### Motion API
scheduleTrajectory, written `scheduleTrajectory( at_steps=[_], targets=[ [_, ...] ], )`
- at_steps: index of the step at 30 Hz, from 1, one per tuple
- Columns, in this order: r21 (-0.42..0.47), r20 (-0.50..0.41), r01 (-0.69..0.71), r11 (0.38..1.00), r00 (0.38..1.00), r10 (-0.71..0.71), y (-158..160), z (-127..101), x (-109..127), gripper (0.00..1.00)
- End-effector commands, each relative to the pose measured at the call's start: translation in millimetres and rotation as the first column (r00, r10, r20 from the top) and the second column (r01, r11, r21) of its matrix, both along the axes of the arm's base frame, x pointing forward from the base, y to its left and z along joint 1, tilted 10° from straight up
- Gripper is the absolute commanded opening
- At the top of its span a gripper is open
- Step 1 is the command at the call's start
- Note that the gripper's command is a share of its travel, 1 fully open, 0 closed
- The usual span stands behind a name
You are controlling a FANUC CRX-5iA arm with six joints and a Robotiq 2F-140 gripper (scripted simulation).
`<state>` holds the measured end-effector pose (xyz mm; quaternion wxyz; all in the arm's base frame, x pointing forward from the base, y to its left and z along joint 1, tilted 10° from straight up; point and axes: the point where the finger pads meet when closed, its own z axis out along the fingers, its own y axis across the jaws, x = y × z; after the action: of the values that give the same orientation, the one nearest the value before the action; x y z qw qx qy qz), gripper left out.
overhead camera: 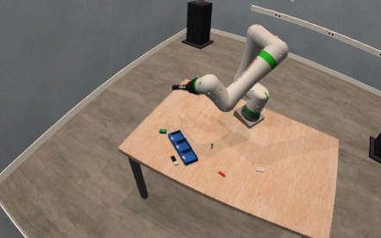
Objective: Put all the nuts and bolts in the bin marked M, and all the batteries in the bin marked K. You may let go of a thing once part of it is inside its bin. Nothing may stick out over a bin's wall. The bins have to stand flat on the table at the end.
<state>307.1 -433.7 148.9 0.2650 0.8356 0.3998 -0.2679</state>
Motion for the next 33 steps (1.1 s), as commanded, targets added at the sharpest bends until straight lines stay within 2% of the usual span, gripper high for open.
scheduleTrajectory(
  at_steps=[1,3,4,6,10,12,15,17,20,22,24,27,29,33],
  targets=[
    [-0.004,0.002,0.0,1.0,1.0,0.0,3,-26,2,0.15],
    [-0.004,0.002,0.0,1.0,1.0,0.0,3,-26,2,0.15],
    [0.029,0.023,0.031,0.999,0.999,-0.032,11,-25,5,0.15],
    [0.029,0.09,0.072,0.997,0.993,-0.074,24,-21,15,0.15],
    [0.029,0.09,0.072,0.997,0.993,-0.074,26,-20,16,0.15],
    [0.068,0.159,0.128,0.989,0.978,-0.138,40,-19,25,0.15],
    [0.074,0.17,0.137,0.988,0.974,-0.148,51,-17,32,0.15],
    [0.124,0.23,0.189,0.974,0.949,-0.214,65,-16,40,0.15],
    [0.131,0.238,0.196,0.972,0.945,-0.223,79,-15,48,0.15],
    [0.191,0.287,0.242,0.951,0.913,-0.29,94,-14,55,0.15],
    [0.198,0.293,0.247,0.949,0.909,-0.297,109,-13,62,0.15],
    [0.198,0.293,0.247,0.949,0.909,-0.297,111,-13,63,0.15],
    [0.267,0.328,0.285,0.921,0.871,-0.365,126,-12,70,0.15],
    [0.273,0.331,0.289,0.918,0.868,-0.371,146,-10,79,0.15]
  ],
)
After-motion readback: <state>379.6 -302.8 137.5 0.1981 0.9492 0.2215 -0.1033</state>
